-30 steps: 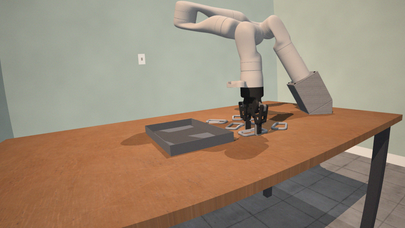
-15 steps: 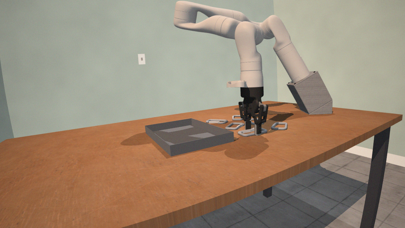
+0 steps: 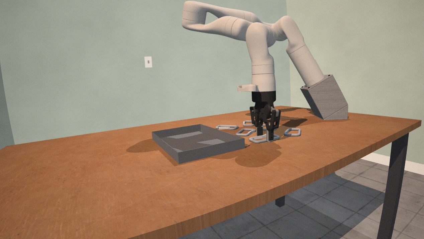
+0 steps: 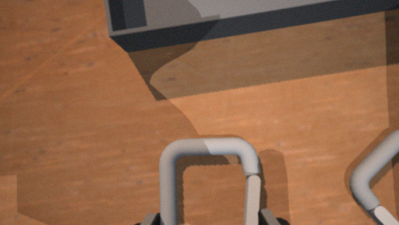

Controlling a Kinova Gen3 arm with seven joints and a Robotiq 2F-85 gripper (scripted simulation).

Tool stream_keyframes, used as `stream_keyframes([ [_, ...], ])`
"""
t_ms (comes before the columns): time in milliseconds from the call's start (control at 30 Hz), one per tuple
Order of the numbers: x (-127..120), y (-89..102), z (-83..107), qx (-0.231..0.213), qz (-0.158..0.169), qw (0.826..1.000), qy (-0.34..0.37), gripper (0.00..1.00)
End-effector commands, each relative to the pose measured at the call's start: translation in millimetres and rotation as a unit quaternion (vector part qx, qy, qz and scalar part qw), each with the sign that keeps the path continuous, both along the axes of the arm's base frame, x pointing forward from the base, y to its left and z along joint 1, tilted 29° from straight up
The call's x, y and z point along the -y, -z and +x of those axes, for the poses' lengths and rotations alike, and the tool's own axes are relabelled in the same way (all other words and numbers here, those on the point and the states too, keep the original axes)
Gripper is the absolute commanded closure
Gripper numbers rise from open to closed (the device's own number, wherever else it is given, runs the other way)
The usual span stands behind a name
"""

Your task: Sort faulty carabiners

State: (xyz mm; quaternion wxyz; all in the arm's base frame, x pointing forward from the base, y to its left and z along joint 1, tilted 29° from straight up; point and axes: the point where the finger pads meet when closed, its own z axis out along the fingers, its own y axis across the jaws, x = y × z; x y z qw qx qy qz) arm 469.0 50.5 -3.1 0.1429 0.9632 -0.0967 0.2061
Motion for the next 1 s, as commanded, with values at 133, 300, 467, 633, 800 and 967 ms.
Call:
stream_keyframes([
  [133,-0.5,-0.6,0.3,0.001,0.000,1.000,0.000,0.41],
  [300,-0.5,-0.6,0.3,0.001,0.000,1.000,0.000,0.41],
  [467,-0.5,-0.7,0.3,0.001,0.000,1.000,0.000,0.43],
  [633,-0.5,-0.7,0.3,0.001,0.000,1.000,0.000,0.43],
  [800,-0.5,-0.7,0.3,0.001,0.000,1.000,0.000,0.43],
  [967,-0.6,-0.9,0.3,0.001,0.000,1.000,-0.001,0.43],
])
